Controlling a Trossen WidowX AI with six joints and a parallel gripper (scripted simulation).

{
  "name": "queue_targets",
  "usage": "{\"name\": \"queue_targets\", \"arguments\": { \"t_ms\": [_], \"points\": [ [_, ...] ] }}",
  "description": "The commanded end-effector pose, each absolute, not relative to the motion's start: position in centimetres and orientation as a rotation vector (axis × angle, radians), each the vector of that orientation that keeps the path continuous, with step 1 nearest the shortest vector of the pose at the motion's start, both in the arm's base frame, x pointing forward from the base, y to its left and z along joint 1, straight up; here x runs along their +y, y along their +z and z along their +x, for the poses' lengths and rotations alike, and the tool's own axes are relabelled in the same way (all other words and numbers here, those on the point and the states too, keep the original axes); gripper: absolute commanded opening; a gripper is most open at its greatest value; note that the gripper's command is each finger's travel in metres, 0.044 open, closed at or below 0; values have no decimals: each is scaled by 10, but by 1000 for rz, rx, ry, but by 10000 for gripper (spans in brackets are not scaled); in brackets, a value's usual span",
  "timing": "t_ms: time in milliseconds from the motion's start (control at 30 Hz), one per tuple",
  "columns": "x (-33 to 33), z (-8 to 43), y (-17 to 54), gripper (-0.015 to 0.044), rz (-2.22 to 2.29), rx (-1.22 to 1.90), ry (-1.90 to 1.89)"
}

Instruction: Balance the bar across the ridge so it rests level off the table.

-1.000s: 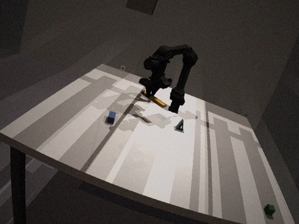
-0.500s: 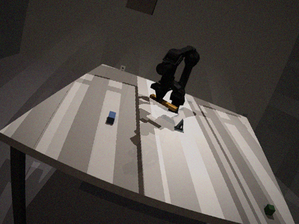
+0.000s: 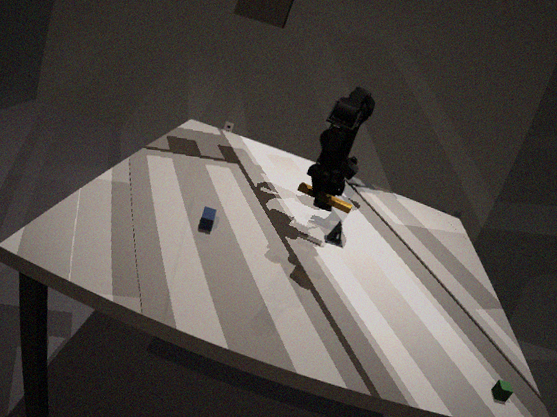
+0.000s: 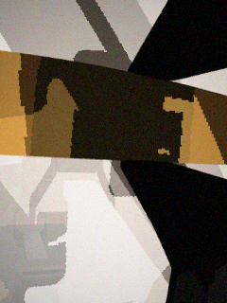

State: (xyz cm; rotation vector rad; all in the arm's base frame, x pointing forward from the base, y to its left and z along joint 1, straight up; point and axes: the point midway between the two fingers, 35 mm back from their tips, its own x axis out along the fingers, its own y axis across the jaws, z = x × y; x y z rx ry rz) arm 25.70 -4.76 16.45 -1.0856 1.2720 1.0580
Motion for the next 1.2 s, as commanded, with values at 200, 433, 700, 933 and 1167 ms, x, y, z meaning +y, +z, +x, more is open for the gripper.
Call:
{"name": "queue_targets", "arguments": {
  "t_ms": [200, 433, 700, 933, 1167],
  "points": [
    [-10, 252, 165, 0, -1191, 1211, 1161],
    [15, 249, 165, 0, -1269, 1158, 1241],
    [24, 248, 161, 0, -1294, 1141, 1266],
    [25, 250, 150, 0, -1295, 1140, 1267],
    [25, 251, 138, 0, -1295, 1140, 1267]
  ]
}}
